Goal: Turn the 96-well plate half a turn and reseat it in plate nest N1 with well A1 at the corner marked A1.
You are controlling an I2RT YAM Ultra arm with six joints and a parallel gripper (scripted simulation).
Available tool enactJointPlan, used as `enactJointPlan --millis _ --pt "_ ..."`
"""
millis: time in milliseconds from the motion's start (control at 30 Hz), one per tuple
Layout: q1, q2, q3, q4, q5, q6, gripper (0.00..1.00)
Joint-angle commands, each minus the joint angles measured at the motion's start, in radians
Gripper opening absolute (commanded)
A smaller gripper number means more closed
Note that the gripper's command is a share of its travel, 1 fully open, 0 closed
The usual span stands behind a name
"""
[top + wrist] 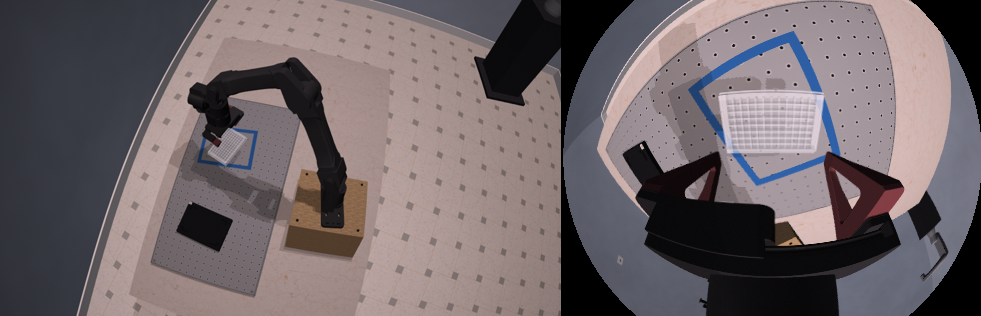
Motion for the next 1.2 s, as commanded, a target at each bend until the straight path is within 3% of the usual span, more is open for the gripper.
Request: enactJointPlan --millis 0,433,1167 --pt "0.017 -0.021 0.027 -0.004 -0.003 0.009 1.0" --pt "0.017 -0.021 0.027 -0.004 -0.003 0.009 1.0" --pt "0.018 -0.018 0.03 -0.007 0.001 0.676 1.0"
